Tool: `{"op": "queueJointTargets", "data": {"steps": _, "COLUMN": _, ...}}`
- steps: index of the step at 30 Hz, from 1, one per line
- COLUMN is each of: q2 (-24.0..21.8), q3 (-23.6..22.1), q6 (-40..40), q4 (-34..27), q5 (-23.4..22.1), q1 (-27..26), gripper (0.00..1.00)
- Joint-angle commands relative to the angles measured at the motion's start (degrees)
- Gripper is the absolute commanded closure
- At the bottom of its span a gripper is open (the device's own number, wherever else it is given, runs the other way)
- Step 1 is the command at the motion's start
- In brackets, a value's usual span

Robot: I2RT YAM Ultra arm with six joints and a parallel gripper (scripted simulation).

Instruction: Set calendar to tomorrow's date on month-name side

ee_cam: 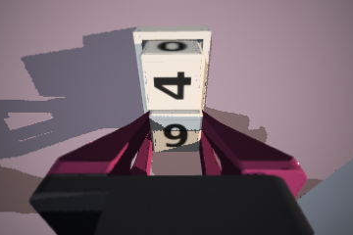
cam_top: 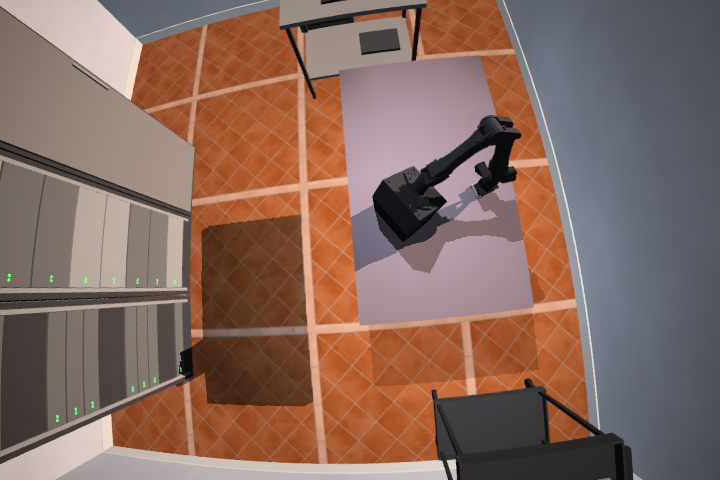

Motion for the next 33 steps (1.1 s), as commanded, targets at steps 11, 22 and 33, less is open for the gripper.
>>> {"op": "queueJointTargets", "data": {"steps": 11, "q2": 0.94, "q3": 0.32, "q6": 0.26, "q4": -0.64, "q5": 0.01, "q1": 0.06, "gripper": 0.73}}
{"op": "queueJointTargets", "data": {"steps": 22, "q2": 0.94, "q3": 0.32, "q6": 0.26, "q4": -0.64, "q5": 0.01, "q1": 0.06, "gripper": 0.73}}
{"op": "queueJointTargets", "data": {"steps": 33, "q2": -4.76, "q3": -2.02, "q6": -1.03, "q4": -3.84, "q5": -0.81, "q1": -1.52, "gripper": 0.73}}
